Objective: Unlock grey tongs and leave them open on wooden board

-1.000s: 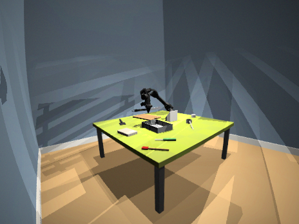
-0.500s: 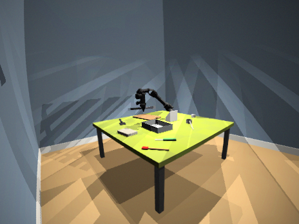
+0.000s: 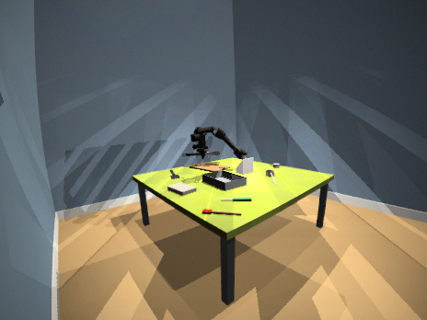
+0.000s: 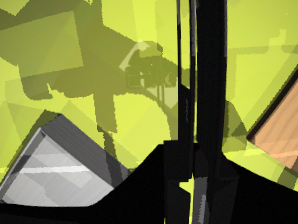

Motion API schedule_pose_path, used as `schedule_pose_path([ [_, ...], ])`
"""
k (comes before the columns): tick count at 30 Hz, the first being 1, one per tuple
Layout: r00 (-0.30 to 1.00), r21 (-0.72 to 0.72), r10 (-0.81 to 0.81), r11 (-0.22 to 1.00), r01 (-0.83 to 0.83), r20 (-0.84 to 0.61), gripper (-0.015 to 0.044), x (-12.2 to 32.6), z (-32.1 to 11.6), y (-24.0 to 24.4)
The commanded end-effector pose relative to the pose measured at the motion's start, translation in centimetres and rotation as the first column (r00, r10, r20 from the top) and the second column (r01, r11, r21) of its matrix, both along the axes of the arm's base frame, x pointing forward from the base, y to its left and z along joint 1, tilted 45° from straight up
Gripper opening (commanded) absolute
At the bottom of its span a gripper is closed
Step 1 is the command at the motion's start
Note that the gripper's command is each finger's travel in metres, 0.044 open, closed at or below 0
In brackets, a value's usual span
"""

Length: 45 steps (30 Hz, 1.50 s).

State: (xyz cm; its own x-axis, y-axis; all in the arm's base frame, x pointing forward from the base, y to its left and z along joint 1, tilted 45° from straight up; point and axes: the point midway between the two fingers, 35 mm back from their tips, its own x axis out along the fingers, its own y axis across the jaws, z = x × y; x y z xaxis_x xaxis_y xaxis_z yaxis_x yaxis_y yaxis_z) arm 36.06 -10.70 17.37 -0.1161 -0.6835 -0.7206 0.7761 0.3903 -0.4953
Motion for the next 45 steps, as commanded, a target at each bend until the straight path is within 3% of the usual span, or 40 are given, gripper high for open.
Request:
schedule_pose_path([
  [1,0.999,0.003,-0.032,0.999,0.032,0.042,-0.015,-1.2,1.9,-1.7],
  [19,0.945,0.021,-0.229,0.973,0.23,0.235,-0.015,-10.1,9.7,-9.1],
  [35,0.842,-0.001,-0.365,0.917,0.399,0.397,-0.015,-20.2,15.3,-11.7],
  [45,0.839,-0.009,-0.362,0.916,0.4,0.407,-0.015,-20.5,15.5,-11.8],
])
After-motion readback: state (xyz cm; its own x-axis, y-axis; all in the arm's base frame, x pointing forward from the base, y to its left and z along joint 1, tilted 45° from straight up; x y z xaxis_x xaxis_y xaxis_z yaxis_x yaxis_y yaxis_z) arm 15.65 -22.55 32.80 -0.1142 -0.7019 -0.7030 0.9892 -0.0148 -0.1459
